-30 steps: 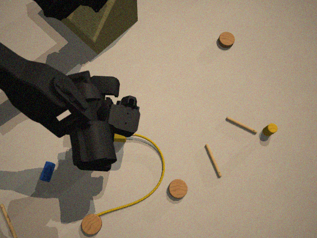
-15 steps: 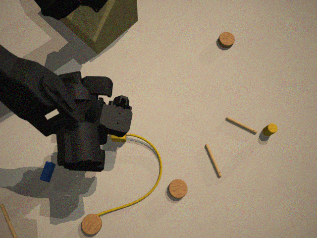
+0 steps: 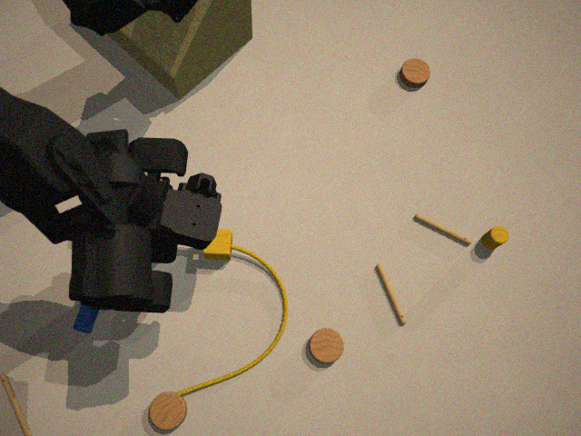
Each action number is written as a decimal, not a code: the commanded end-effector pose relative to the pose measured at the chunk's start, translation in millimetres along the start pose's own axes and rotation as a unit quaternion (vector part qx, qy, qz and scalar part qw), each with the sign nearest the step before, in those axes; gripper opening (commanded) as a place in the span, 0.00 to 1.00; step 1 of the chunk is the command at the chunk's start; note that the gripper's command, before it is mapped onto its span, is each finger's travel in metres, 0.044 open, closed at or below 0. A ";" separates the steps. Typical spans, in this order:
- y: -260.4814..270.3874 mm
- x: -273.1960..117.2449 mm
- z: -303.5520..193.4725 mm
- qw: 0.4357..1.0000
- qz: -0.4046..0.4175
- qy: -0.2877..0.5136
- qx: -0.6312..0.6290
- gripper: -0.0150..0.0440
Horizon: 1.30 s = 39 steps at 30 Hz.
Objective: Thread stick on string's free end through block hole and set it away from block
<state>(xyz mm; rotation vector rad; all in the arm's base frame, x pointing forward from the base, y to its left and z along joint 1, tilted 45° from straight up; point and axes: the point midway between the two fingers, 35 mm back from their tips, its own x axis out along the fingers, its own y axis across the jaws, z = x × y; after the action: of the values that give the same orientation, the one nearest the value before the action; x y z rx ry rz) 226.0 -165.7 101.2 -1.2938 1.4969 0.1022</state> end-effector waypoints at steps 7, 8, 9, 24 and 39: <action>-0.4 -1.9 -14.4 1.000 0.001 0.000 0.000 0.25; -0.5 -2.0 -15.8 1.000 0.001 0.000 0.001 0.25; -0.6 -2.1 -17.1 1.000 0.001 0.000 0.001 0.25; -1.8 -4.3 -37.8 1.000 0.006 0.000 0.012 0.25; 0.7 -6.0 -58.2 0.999 0.011 0.000 0.031 0.25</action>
<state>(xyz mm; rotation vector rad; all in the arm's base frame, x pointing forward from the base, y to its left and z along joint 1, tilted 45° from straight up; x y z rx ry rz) 189.6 -198.0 125.8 -1.2349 1.5068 0.0757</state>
